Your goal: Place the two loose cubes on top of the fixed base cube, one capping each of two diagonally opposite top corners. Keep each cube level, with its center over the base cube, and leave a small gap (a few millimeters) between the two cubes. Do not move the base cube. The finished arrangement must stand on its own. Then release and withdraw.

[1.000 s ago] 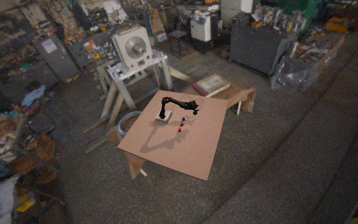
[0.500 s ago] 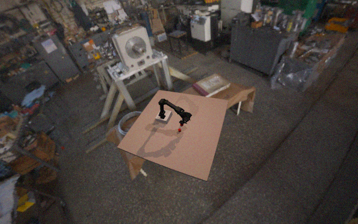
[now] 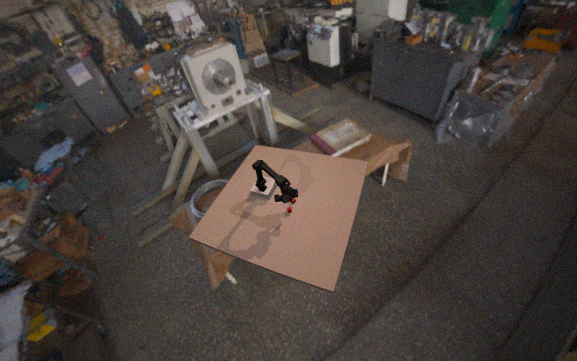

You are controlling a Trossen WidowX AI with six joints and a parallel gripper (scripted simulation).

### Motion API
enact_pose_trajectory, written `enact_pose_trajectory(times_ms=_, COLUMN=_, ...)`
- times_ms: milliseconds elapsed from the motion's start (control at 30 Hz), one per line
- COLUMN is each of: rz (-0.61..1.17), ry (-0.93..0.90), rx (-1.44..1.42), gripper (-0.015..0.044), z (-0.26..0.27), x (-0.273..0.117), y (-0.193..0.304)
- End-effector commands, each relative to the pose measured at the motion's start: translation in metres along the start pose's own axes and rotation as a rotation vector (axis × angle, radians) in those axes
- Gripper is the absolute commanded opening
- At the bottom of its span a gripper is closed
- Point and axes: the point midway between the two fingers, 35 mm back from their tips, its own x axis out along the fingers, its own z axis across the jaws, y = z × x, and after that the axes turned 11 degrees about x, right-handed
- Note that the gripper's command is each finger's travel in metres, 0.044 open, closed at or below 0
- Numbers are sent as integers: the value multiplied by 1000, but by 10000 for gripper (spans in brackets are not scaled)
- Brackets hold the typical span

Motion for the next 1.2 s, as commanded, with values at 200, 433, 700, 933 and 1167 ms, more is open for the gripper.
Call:
enact_pose_trajectory(times_ms=200, rz=-2, ry=14, rx=15, gripper=265, z=-5, x=60, y=-1)
enact_pose_trajectory(times_ms=433, rz=-2, ry=14, rx=15, gripper=265, z=-5, x=75, y=-1)
enact_pose_trajectory(times_ms=700, rz=-2, ry=14, rx=15, gripper=265, z=-5, x=81, y=-1)
enact_pose_trajectory(times_ms=933, rz=-2, ry=14, rx=15, gripper=265, z=-5, x=93, y=-1)
enact_pose_trajectory(times_ms=1167, rz=-2, ry=14, rx=15, gripper=265, z=-6, x=104, y=-1)
